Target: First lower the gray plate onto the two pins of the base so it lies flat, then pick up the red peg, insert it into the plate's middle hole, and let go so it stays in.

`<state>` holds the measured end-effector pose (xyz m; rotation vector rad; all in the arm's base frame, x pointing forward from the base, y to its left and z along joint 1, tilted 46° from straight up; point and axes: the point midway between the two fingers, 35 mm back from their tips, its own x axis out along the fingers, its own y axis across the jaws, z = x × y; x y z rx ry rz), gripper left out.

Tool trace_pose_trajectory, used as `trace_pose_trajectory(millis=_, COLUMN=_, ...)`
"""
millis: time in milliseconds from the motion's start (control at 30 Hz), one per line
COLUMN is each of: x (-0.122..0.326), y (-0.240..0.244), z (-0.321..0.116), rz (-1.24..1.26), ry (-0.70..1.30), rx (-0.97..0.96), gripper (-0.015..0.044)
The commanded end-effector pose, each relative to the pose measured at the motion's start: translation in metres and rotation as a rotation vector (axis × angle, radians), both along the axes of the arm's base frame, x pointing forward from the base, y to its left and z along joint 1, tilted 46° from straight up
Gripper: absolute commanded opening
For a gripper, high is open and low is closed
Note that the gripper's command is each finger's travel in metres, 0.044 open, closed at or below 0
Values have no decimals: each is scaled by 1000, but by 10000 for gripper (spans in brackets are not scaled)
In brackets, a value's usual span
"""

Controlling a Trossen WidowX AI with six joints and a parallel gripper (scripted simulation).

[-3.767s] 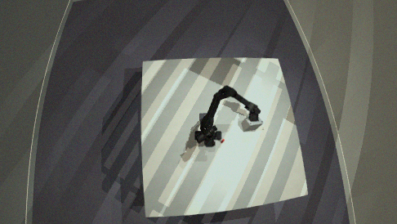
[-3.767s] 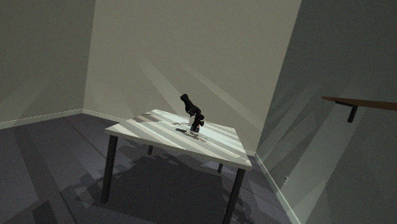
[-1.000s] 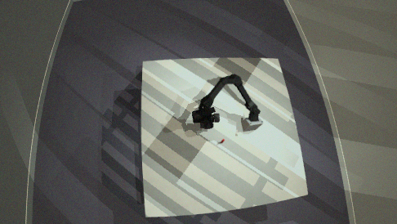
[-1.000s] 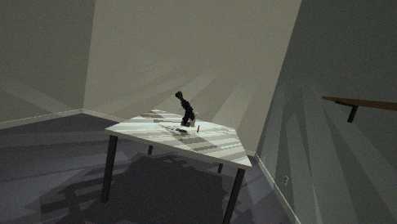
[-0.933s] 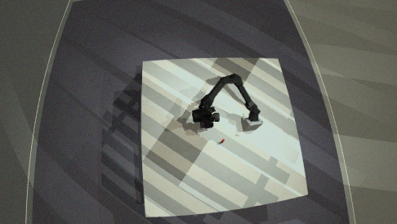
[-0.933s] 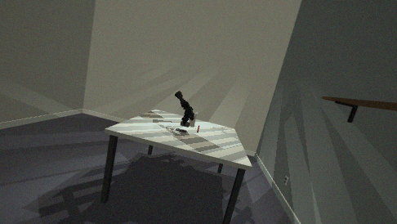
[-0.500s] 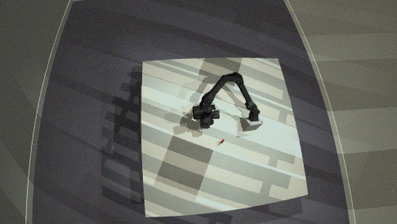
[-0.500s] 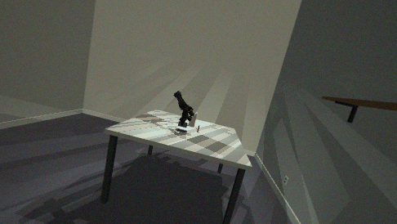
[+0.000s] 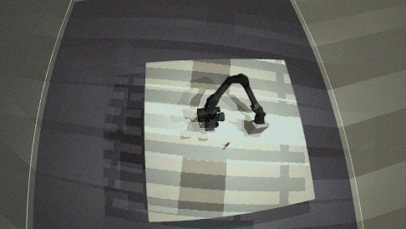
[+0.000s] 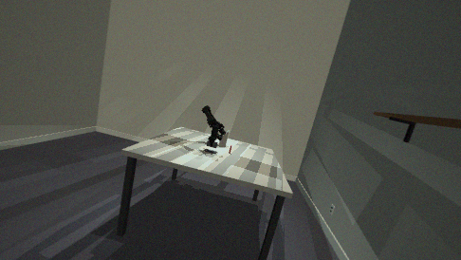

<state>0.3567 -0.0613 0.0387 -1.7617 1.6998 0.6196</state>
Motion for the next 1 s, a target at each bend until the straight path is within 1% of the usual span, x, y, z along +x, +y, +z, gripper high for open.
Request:
trace_pose_trajectory(millis=0, x=0, y=-1, z=1, rz=3, ry=0, rx=-5, gripper=0)
trace_pose_trajectory(millis=200, x=1, y=-2, z=1, rz=3, ry=0, rx=-5, gripper=0)
trace_pose_trajectory(millis=967, x=3, y=-26, z=-22, rz=3, ry=0, rx=-7, gripper=0)
